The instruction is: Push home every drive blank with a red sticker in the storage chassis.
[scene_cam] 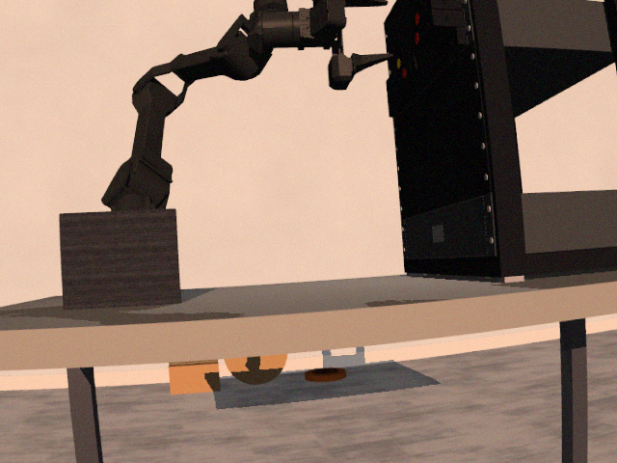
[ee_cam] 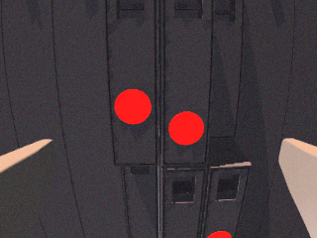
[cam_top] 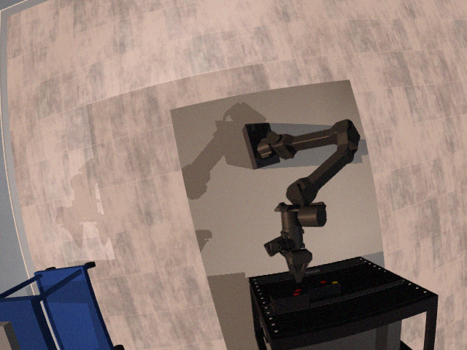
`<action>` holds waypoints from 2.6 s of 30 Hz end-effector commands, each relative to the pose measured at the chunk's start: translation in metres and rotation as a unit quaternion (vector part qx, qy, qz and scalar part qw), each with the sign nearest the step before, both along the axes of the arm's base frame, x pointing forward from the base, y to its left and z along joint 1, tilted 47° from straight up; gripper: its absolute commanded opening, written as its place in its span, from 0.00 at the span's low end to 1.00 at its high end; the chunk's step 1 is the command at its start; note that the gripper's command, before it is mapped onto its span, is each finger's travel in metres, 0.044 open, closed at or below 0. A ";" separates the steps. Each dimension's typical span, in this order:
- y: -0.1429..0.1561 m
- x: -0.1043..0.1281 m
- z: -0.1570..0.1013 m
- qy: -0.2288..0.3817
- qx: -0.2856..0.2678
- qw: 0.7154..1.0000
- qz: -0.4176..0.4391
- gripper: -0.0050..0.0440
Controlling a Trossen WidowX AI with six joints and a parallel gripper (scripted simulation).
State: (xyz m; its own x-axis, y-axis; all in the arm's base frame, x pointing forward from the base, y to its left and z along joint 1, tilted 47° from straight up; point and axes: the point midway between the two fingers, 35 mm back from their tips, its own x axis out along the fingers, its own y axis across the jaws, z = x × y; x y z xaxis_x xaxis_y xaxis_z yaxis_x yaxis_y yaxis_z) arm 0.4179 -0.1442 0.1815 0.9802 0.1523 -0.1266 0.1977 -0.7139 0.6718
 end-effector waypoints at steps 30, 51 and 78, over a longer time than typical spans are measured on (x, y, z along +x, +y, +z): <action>-0.001 0.001 0.005 -0.006 -0.005 1.000 0.001 1.00; -0.001 0.001 0.005 -0.006 -0.005 1.000 0.001 0.10; -0.001 0.001 0.005 -0.006 -0.005 1.000 0.001 0.10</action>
State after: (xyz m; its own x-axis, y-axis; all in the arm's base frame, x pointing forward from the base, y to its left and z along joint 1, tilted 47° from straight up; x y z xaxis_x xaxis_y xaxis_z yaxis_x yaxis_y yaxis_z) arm 0.4181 -0.1445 0.1803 0.9799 0.1526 -0.1285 0.1992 -0.7148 0.6704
